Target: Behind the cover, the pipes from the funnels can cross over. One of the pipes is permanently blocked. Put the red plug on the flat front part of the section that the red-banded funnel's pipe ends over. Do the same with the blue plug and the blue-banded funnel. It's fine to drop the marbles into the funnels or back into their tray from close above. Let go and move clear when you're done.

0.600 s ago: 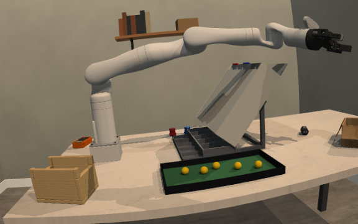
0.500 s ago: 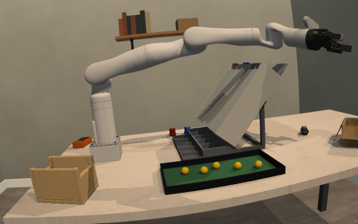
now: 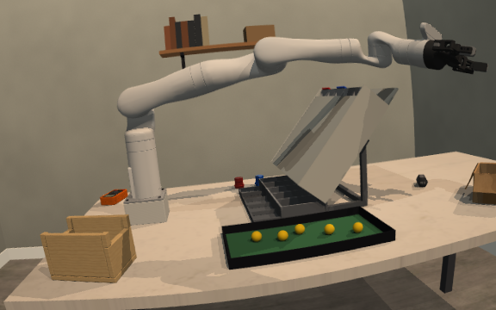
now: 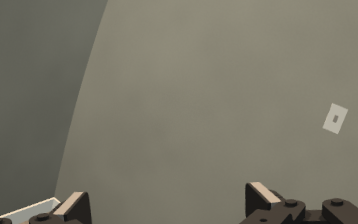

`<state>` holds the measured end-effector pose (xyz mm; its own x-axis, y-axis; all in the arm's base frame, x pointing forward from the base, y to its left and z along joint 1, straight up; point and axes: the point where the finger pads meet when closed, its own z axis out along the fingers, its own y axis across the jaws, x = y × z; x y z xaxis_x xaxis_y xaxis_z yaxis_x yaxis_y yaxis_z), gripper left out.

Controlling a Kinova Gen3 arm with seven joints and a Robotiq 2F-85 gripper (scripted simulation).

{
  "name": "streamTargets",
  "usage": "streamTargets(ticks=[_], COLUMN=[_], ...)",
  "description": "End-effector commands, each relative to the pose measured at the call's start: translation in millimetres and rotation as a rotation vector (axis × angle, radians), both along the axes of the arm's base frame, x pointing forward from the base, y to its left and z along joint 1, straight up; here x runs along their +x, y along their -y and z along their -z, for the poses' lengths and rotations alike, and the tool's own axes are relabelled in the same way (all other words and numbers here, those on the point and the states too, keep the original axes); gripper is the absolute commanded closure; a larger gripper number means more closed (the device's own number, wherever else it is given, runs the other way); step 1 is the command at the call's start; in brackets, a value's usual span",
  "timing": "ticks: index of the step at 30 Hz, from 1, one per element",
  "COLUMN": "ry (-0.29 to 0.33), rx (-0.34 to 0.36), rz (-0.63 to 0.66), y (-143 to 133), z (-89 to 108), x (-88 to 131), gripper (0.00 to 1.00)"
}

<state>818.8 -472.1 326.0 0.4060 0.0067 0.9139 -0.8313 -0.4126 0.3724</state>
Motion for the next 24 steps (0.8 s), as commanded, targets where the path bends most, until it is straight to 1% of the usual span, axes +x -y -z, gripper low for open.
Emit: streamTargets(ticks=[1,16,17,20,24], ry=[0.004,0.004,0.019,0.019,0.019], rx=[-0.001,-0.001,-0.018,-0.018,-0.018], rz=[0.000,0.000,-0.031,-0.031,-0.031], y=[-1,-1,-56,-59,-81], z=[-72.7,-72.7,-77.1,-75.1,-73.3], x=[0,0,-46,-53,-75], gripper=[0.00,0.00,0.00,0.00,0.00])
